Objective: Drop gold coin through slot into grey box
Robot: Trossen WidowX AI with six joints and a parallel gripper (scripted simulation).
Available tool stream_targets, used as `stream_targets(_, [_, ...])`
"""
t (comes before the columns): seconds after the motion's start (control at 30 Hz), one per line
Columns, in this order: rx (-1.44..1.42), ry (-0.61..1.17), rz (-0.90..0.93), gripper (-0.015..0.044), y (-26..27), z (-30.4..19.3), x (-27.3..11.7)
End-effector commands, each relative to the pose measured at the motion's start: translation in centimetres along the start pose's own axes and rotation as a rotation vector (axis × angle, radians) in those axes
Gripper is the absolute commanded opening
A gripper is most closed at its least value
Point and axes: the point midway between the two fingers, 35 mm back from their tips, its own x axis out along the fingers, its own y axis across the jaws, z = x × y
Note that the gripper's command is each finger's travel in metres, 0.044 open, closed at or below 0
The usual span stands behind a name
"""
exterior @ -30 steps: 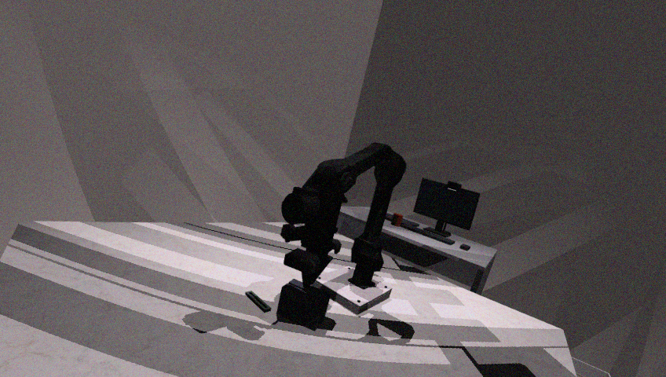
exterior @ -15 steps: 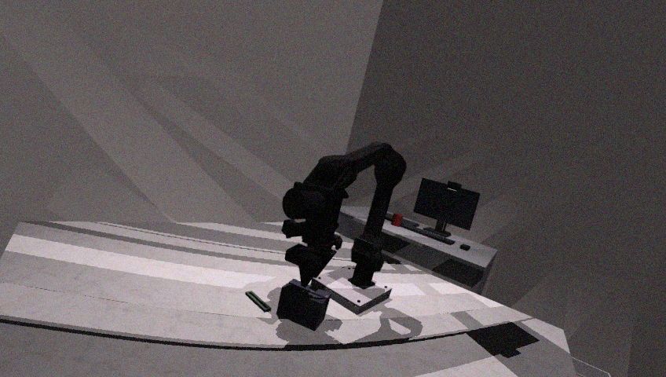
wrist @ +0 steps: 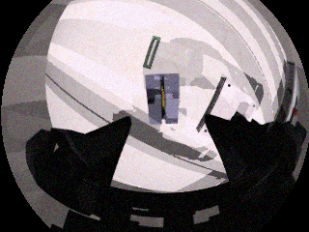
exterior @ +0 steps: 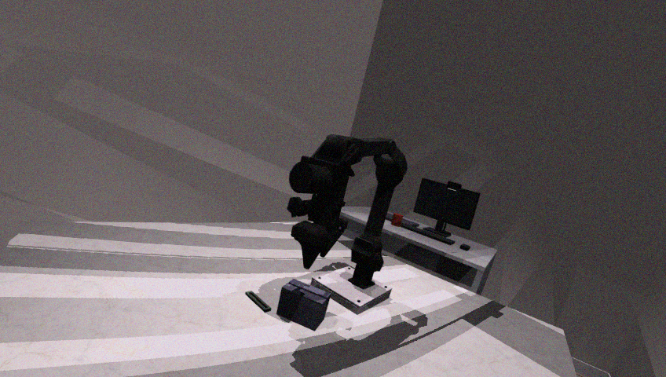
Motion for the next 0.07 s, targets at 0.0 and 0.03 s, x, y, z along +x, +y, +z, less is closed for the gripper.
stream_targets(0.0, [0.002, 0.001, -0.001, 0.044, -0.01, -0.01, -0.09])
stream_targets(0.03, [0.002, 0.001, -0.001, 0.044, -0.01, -0.01, -0.09])
